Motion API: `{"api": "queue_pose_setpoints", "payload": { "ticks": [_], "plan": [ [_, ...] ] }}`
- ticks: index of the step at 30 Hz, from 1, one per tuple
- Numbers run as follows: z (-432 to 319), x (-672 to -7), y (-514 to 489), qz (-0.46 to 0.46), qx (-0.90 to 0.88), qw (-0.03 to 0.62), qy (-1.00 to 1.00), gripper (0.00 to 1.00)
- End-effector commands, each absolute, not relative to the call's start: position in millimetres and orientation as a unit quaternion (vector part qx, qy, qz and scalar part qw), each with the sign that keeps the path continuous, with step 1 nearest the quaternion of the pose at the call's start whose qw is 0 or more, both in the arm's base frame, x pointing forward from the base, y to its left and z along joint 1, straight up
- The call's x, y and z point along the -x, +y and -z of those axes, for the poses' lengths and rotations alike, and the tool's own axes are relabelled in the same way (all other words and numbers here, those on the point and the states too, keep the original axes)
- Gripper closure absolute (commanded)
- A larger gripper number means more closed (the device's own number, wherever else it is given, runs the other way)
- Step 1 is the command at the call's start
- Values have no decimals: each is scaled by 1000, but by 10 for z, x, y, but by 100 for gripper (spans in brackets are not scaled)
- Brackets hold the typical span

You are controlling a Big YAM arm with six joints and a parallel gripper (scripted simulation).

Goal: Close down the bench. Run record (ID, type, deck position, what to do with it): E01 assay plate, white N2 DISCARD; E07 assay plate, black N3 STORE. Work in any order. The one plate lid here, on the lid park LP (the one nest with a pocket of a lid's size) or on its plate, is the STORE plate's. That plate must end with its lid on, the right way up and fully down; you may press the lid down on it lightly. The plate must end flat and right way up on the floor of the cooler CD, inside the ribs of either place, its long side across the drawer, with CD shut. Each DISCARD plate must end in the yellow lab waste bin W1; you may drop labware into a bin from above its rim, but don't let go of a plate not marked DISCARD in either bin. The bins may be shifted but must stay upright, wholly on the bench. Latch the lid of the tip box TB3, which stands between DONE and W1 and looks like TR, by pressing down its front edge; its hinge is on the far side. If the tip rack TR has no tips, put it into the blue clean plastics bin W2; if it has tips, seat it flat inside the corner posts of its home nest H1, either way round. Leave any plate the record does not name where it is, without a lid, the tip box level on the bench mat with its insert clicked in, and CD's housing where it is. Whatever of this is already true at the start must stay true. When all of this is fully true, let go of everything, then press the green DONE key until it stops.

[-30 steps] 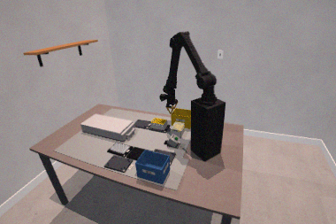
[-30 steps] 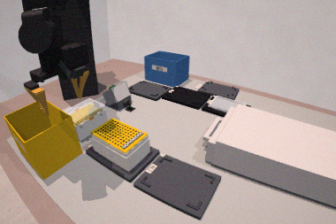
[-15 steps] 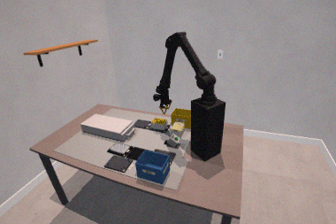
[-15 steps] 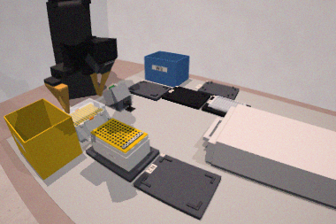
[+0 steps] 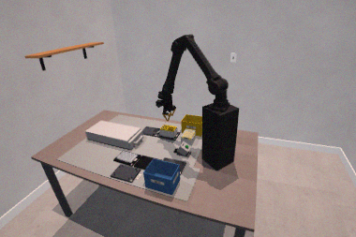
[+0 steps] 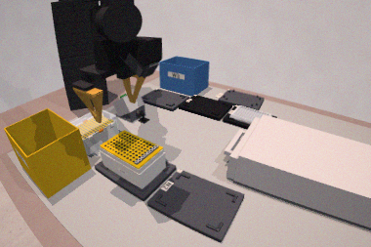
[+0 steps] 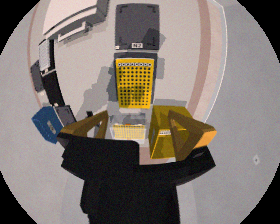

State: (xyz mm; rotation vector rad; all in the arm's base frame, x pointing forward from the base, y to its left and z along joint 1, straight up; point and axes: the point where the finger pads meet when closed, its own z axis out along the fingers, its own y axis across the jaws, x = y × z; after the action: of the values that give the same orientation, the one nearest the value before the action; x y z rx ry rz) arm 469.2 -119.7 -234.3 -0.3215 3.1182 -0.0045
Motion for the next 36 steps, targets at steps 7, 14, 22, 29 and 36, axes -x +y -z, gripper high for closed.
{"api": "queue_pose_setpoints", "payload": {
  "ticks": [7, 14, 22, 29, 36],
  "plan": [
    [2304, -4980, -1071, 5, 88, 11, 996, 0],
    [2316, -4996, -1153, 7, 81, 18, 997, 0],
    [2398, -5020, -1152, 9, 81, 23, 996, 0],
    [2495, -5016, -1153, 8, 81, 22, 996, 0],
    [2564, -4992, -1149, 7, 81, 18, 997, 0]
  ]
}}
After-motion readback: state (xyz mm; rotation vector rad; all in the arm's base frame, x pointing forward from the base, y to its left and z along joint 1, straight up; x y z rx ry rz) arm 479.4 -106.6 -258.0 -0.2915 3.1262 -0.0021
